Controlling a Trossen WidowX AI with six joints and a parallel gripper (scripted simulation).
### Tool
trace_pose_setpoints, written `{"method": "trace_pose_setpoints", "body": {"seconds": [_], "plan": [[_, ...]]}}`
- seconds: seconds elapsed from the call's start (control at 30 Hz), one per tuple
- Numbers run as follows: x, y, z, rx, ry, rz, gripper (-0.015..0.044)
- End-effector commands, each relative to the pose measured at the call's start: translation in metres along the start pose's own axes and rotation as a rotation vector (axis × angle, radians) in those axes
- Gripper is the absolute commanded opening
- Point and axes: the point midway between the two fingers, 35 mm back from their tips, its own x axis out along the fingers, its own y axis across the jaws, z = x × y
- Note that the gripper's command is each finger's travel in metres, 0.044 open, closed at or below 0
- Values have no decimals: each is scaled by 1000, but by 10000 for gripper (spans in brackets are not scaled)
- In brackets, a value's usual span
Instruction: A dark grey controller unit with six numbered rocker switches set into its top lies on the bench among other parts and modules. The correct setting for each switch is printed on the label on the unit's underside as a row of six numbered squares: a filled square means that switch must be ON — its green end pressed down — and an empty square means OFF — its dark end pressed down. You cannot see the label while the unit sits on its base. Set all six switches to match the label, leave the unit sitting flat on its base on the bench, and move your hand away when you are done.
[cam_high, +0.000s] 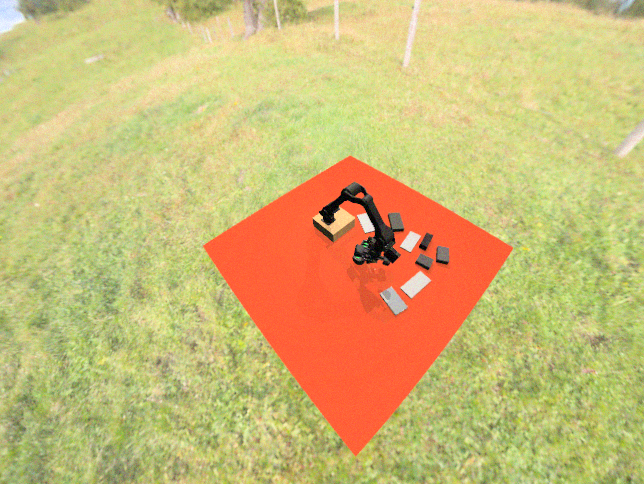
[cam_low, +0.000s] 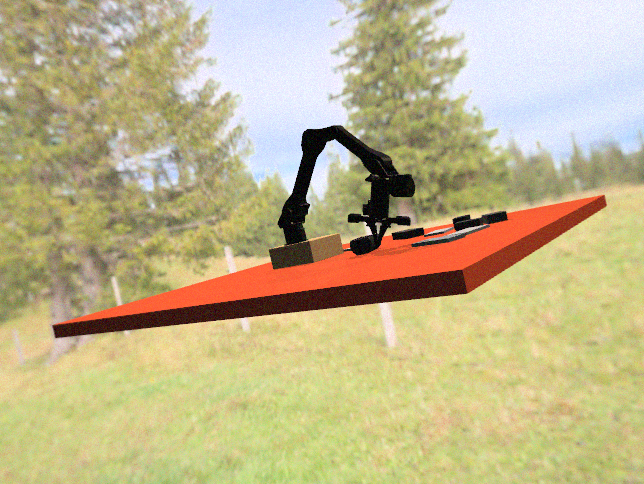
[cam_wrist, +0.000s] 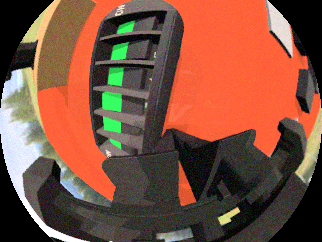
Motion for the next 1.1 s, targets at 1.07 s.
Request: {"method": "trace_pose_setpoints", "body": {"seconds": [1.07], "plan": [[1,18,5,2,4,-1,0]]}}
